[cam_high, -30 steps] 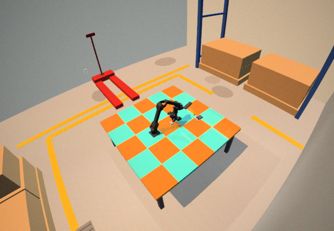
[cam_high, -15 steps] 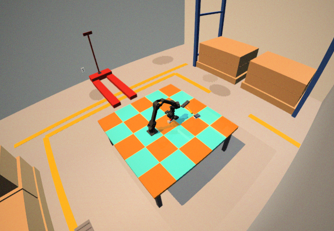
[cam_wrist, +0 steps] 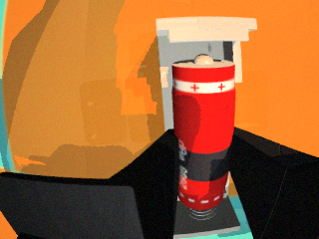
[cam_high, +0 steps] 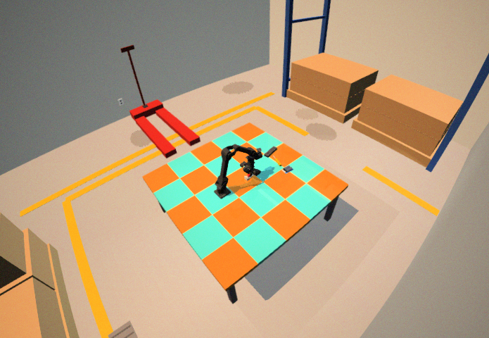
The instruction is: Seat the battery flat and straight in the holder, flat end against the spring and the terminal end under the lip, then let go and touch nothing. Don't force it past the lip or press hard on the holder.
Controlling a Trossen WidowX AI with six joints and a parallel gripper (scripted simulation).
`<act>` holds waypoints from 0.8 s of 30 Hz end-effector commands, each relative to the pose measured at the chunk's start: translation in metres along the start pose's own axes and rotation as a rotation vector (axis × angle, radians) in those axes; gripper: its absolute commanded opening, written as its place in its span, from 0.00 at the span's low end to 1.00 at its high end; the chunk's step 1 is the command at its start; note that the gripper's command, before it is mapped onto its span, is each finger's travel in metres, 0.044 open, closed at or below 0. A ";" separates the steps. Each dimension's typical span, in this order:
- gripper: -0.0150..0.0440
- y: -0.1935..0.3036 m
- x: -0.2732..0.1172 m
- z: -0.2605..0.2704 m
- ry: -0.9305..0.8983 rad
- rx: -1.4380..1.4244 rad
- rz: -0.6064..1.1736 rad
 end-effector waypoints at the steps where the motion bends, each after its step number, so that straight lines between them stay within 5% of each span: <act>1: 0.40 0.003 0.000 0.000 -0.005 -0.006 0.040; 24: 0.40 -0.003 0.001 -0.002 -0.033 -0.011 0.110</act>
Point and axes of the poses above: the point midway between the two fingers, 35 mm back from their tips, its own x axis out along the fingers, its own z axis across the jaws, y = z × x, the point moved 5 cm from there along -x, back along the fingers, and after that the axes turned 15 degrees about -x, right-handed, at the moved point
